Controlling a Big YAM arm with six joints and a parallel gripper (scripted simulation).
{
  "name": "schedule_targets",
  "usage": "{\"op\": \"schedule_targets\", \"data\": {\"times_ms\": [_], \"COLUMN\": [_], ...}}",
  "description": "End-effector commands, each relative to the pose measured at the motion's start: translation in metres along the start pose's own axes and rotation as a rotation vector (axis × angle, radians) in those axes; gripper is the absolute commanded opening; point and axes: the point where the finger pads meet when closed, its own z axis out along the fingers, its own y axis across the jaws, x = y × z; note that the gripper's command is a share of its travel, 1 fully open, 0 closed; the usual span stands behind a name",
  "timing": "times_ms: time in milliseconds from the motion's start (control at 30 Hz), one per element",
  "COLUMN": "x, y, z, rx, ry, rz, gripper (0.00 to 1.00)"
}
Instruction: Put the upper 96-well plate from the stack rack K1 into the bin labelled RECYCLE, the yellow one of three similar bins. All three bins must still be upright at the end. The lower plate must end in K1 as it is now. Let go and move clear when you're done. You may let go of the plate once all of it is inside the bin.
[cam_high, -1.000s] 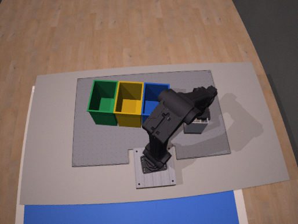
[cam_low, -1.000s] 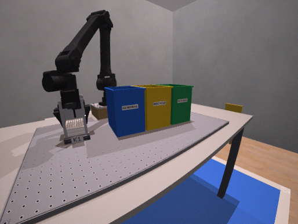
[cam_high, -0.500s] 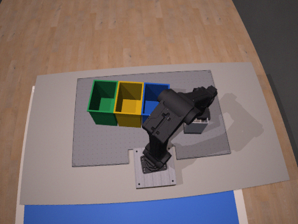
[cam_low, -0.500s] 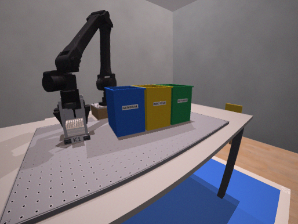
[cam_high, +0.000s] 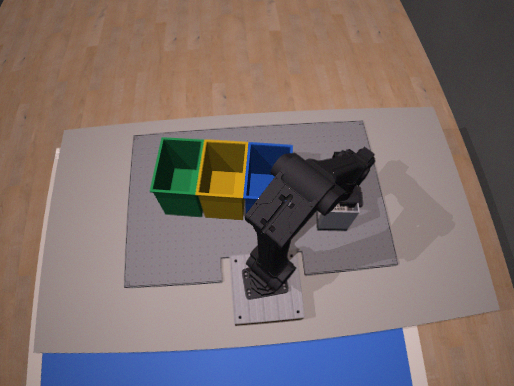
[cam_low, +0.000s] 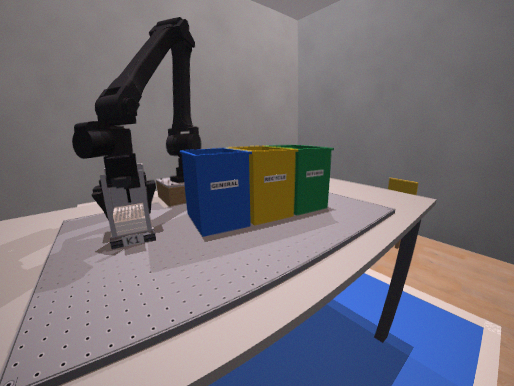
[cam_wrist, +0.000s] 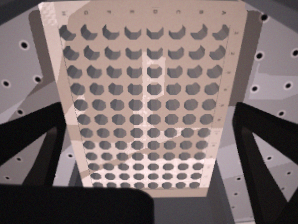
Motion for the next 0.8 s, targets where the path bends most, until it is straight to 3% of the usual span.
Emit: {"op": "schedule_targets", "data": {"times_ms": [0,300,333,767], "x": [0.0011,0.0011,0.0011,0.002], "y": [0.0029,0.0029,0.0029,0.0018], "z": [0.0073,0.0073,0.0073,0.0073], "rx": [-0.002,-0.002,-0.002,-0.002], "ry": [0.009,0.009,0.009,0.01], "rz": [-0.016,-0.016,-0.016,-0.01], "gripper": [1.0,1.0,0.0,0.0]}}
